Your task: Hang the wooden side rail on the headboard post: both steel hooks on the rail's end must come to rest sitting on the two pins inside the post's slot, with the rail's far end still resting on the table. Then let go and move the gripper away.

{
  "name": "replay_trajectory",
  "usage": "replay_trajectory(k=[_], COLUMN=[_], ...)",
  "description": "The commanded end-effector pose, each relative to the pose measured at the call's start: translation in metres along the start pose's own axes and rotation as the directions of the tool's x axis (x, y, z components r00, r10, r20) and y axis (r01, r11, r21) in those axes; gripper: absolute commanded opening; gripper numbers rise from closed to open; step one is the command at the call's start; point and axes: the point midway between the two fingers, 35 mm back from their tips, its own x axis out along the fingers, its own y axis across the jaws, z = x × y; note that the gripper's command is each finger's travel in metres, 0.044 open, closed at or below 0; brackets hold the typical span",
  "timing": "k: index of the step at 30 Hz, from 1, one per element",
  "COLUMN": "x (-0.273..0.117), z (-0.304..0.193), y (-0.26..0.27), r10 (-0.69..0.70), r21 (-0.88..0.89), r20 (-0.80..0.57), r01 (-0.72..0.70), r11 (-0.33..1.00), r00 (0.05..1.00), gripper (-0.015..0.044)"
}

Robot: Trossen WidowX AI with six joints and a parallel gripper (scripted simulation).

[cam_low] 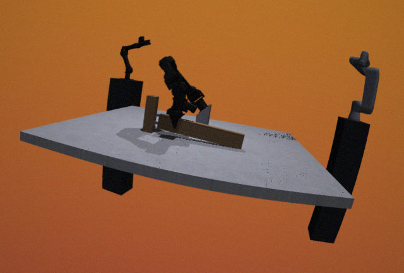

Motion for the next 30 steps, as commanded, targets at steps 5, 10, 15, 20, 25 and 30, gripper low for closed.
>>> replay_trajectory(k=[5,10,15,20,25,30], x=[-0.0015,-0.0014,-0.0015,-0.0017,-0.002,-0.0023], z=[-0.0009,-0.0015,-0.002,-0.0026,-0.0031,-0.0037], y=[-0.0012,-0.0007,-0.0007,-0.0012,-0.0017,-0.0021], r10=[-0.008,-0.008,-0.008,-0.008,-0.008,-0.008], r21=[-0.003,-0.003,-0.003,-0.003,-0.003,-0.003], r20=[-0.001,-0.001,-0.001,-0.001,-0.001,-0.001], r01=[0.008,0.007,0.008,0.008,0.008,0.008], r11=[1.0,1.0,1.0,1.0,1.0,1.0], r00=[1.0,1.0,1.0,1.0,1.0,1.0], gripper=[0.0,0.0,0.0,0.0,0.0,0.0])
